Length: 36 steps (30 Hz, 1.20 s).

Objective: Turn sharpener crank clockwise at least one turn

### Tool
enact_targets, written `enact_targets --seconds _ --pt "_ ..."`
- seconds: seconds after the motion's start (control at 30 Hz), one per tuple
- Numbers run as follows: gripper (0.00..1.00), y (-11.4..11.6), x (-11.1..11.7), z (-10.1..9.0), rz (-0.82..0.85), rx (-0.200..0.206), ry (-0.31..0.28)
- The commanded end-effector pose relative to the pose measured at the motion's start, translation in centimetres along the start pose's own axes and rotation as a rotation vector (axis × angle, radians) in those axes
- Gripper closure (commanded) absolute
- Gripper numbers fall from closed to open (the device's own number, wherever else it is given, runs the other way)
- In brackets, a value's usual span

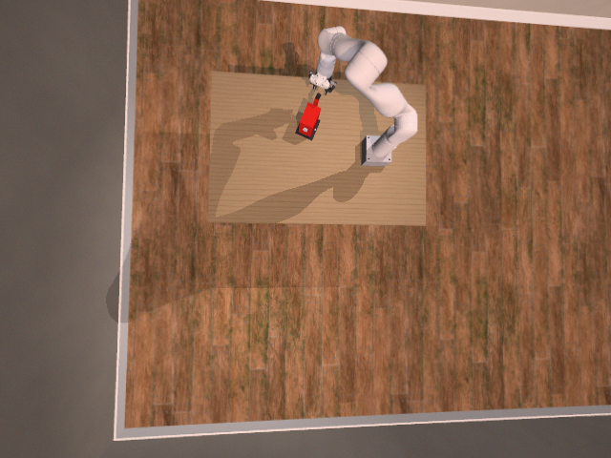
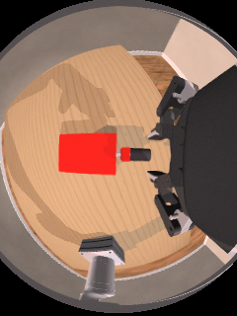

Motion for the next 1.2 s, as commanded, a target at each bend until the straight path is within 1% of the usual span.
enact_targets --seconds 0.0,0.57,1.17 --pt "0.47 0.0 0.0 -0.1 0.0 -0.002 0.0" --pt "0.47 0.0 0.0 0.3 0.0 -0.002 0.0" --pt "0.47 0.0 0.0 1.9 0.0 -0.002 0.0"
Point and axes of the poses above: the point where the finger pads meet when closed, its own z axis out along the fingers, its own y axis across the jaws, x = y × z, the point moved 8 cm from there along -z, back along the fingers, and after that the axes turned 14 degrees about z, right-handed, at the moved point
